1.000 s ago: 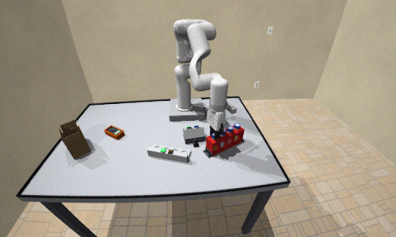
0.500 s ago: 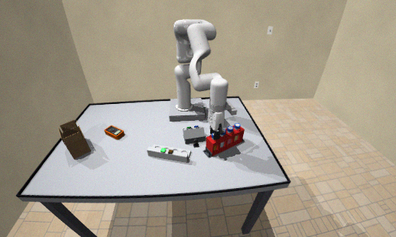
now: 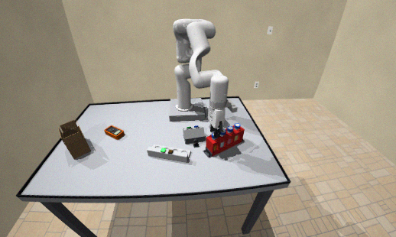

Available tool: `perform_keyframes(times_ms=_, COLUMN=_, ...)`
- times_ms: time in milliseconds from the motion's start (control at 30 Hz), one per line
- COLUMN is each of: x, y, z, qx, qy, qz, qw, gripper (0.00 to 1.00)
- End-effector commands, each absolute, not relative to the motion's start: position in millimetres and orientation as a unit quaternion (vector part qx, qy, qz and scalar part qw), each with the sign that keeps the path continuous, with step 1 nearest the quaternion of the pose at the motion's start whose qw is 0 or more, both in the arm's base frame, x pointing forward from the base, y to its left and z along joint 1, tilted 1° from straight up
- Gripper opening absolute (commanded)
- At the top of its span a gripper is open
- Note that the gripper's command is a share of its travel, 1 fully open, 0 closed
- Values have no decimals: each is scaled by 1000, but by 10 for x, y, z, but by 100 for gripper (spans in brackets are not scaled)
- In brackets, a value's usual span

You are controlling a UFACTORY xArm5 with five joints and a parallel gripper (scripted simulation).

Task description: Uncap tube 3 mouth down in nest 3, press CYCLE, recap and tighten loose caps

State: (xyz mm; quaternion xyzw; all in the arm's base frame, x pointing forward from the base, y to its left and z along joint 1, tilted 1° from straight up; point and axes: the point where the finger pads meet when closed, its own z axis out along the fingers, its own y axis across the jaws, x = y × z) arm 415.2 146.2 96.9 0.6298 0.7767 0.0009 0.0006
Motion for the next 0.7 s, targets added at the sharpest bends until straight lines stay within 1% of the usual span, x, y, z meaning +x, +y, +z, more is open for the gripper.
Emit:
perform_keyframes(times_ms=0, x=4164, y=1464, z=1112, qx=630, qy=777, qz=6, qw=-4, gripper=46)
perform_keyframes(times_ms=133, x=4164, y=1463, z=1233, qx=630, qy=777, qz=6, qw=-4, gripper=46)
perform_keyframes(times_ms=367, x=4164, y=1462, z=1298, qx=630, qy=777, qz=6, qw=-4, gripper=46)
perform_keyframes(times_ms=400, x=4102, y=1406, z=1297, qx=655, qy=756, qz=6, qw=-4, gripper=0)
perform_keyframes(times_ms=600, x=3747, y=1086, z=1291, qx=655, qy=756, qz=5, qw=-4, gripper=0)
perform_keyframes(times_ms=667, x=3738, y=1078, z=1291, qx=655, qy=756, qz=5, qw=-4, gripper=0)
